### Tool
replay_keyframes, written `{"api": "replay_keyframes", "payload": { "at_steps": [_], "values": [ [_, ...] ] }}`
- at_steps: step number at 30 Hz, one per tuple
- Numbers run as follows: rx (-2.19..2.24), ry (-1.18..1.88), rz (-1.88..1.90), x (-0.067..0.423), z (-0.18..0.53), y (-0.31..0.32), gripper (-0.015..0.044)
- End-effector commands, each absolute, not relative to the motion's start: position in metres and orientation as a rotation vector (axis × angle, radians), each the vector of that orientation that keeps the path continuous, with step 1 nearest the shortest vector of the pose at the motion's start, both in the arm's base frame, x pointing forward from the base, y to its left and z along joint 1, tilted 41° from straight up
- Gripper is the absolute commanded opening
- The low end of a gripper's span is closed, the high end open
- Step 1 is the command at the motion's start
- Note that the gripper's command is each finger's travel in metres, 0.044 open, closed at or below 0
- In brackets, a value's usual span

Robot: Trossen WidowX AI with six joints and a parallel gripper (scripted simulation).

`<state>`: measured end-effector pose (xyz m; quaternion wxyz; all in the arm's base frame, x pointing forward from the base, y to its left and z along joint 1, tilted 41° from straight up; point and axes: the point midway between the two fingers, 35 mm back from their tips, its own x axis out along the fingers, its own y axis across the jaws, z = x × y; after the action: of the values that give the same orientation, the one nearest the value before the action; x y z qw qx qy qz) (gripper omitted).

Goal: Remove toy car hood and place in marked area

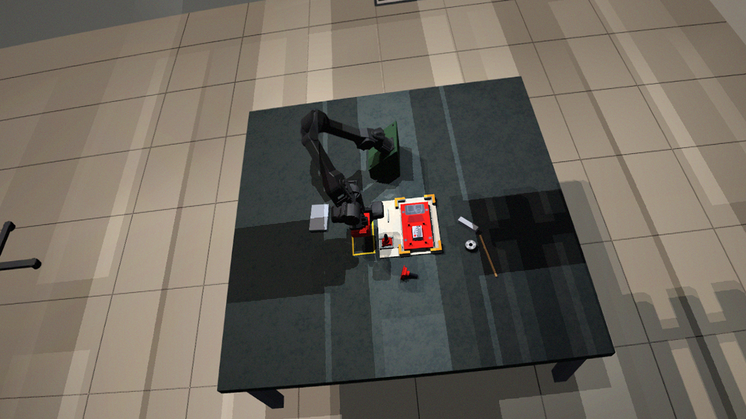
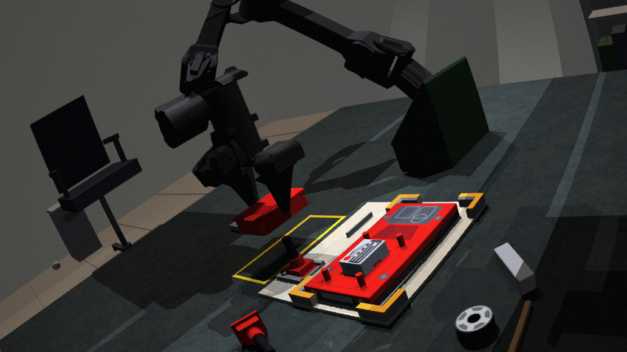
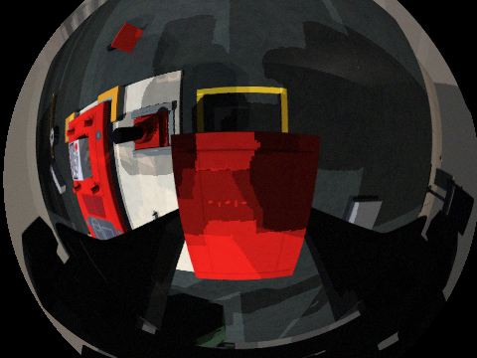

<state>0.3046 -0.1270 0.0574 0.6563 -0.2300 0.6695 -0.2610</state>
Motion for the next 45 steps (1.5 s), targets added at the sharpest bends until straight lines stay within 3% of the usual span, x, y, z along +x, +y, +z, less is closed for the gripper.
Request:
{"api": "replay_keyframes", "payload": {
  "at_steps": [1,45],
  "values": [
    [-0.525,1.521,-0.592,0.304,0.055,-0.13,0.0],
    [-0.528,1.521,-0.595,0.3,0.034,-0.15,0.0]
  ]
}}
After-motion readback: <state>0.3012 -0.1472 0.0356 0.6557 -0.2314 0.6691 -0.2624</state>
